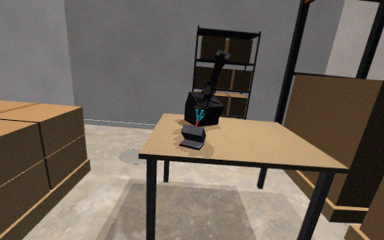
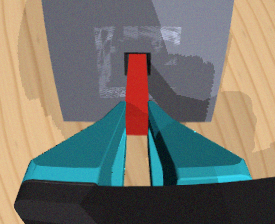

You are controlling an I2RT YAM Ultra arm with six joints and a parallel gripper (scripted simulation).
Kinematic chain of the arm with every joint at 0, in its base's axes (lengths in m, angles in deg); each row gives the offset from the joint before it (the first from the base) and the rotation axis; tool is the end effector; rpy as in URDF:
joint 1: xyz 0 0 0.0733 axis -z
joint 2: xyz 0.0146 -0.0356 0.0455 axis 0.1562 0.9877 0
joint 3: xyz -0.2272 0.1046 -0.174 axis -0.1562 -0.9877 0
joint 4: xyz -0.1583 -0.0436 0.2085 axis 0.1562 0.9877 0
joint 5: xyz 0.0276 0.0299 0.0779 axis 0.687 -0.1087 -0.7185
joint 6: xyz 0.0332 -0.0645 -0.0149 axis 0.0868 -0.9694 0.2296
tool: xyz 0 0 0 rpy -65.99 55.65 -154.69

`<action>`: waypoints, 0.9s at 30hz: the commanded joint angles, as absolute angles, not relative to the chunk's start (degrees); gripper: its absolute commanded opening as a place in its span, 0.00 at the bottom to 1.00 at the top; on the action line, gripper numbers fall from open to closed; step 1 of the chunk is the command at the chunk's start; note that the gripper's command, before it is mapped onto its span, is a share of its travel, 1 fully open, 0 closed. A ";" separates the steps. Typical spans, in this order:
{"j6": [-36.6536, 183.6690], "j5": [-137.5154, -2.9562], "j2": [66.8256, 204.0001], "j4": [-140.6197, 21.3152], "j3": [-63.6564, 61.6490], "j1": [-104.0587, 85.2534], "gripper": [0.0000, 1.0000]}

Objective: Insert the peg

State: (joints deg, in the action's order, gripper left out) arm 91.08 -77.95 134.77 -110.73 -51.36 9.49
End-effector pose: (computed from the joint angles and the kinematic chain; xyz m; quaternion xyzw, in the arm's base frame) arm 0.2920 -0.0883 0.1202 0.2333 0.8387 0.0473 0.4897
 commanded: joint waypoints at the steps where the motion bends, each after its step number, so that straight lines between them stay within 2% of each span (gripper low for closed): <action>1: 91.39 -77.15 136.17 -112.58 -49.50 9.22 0.00; 27: 91.26 -77.63 138.69 -112.77 -48.78 9.25 0.00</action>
State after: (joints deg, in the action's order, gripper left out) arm 91.26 -77.64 139.03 -112.56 -48.86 9.16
